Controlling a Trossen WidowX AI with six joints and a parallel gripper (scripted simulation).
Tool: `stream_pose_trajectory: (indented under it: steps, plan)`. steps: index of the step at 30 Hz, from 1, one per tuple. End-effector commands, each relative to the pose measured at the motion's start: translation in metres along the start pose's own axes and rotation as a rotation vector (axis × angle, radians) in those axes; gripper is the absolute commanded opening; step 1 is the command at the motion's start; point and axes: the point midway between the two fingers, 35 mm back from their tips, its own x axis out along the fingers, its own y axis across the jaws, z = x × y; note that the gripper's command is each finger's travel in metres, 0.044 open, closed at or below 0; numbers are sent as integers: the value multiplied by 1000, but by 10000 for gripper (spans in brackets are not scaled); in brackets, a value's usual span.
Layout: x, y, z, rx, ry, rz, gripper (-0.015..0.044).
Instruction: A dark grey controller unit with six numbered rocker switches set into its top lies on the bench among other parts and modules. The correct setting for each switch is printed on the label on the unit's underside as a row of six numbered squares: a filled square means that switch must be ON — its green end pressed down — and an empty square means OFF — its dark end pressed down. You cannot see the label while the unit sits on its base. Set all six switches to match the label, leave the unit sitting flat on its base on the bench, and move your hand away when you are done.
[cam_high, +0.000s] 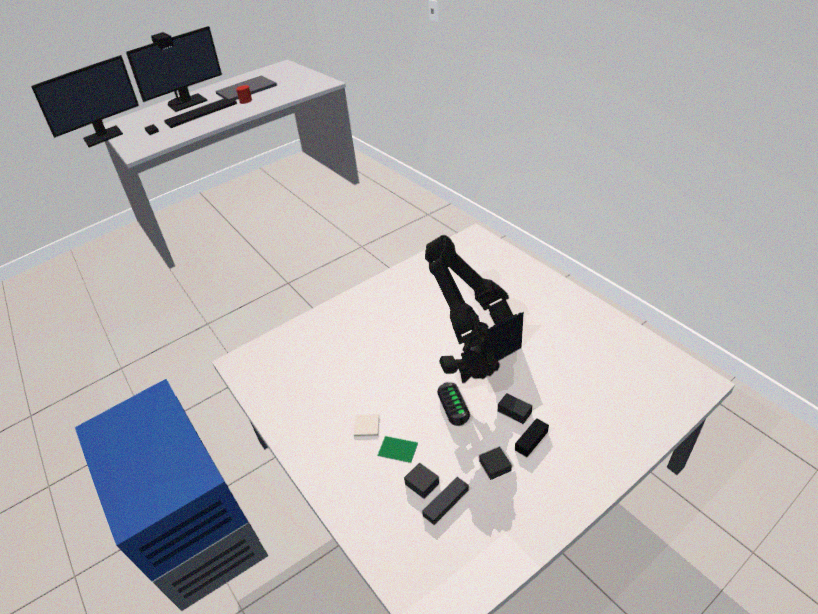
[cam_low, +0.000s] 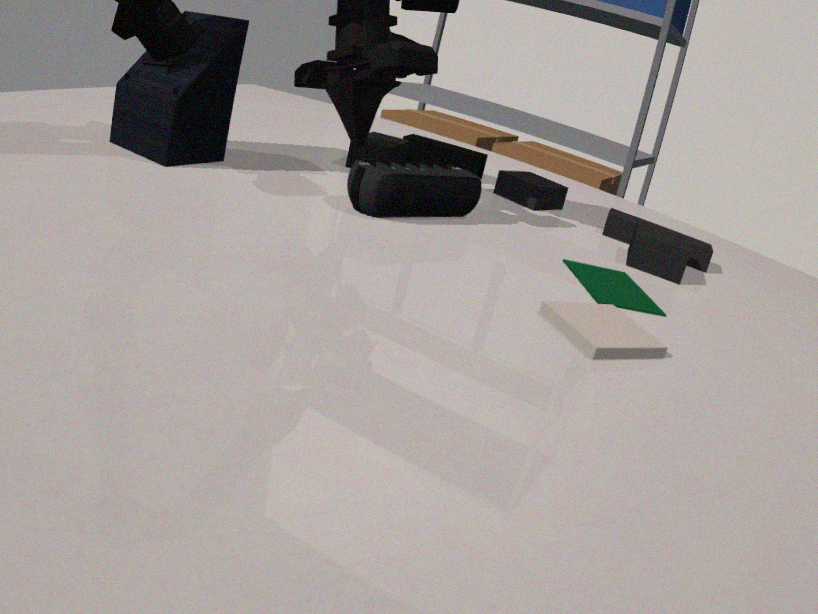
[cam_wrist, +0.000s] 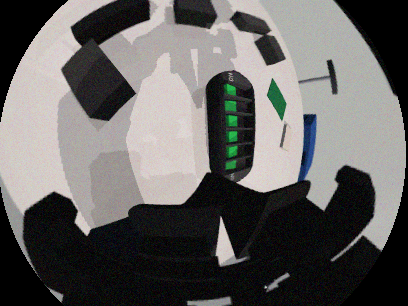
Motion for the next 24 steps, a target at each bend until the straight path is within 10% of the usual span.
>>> stream_pose_trajectory:
  steps: [1,24]
  plan:
    - [4,1,-2,-10,5,-1,0]
    - [40,11,-2,-10,5,0,0]
